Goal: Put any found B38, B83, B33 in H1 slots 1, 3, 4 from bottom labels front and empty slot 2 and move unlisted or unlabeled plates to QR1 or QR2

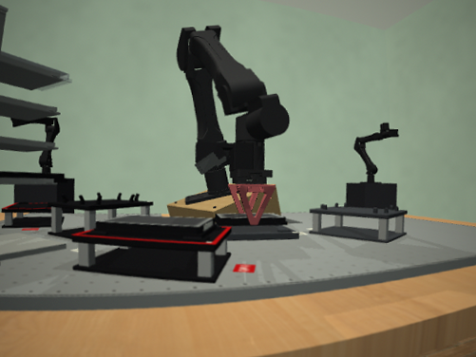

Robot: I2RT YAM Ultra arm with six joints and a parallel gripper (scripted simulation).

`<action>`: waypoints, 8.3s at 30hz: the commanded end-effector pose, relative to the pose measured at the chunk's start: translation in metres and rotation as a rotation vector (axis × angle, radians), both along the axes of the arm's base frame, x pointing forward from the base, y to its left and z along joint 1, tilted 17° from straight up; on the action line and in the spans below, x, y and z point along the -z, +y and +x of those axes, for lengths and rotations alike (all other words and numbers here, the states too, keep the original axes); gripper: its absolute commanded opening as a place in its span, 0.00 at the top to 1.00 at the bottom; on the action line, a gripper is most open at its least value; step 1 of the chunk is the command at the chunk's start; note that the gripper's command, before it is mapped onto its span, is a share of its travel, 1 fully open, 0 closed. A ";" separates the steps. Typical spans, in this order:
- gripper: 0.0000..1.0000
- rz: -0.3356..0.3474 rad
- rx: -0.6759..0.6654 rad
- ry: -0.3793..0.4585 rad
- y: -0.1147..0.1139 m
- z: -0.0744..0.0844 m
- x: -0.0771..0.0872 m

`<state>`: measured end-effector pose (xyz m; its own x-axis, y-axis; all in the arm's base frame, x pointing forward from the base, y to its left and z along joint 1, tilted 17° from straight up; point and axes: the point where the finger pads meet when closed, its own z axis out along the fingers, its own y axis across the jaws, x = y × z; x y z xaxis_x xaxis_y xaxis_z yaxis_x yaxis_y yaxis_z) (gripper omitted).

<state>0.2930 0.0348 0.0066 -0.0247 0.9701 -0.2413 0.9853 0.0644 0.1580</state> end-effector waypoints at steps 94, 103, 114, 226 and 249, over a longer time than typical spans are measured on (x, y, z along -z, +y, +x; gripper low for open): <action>0.14 0.000 -0.003 -0.002 0.033 -0.023 -0.132; 0.14 0.000 -0.003 -0.002 0.037 -0.026 -0.150; 0.14 0.000 -0.003 -0.001 0.044 -0.031 -0.178; 0.14 -0.202 -0.934 0.213 -0.208 -0.035 -0.271; 0.14 -0.213 -0.932 0.212 -0.231 -0.042 -0.276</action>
<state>0.2515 -0.1965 0.2792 -0.8242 0.4810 -0.2987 0.5326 0.8377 -0.1205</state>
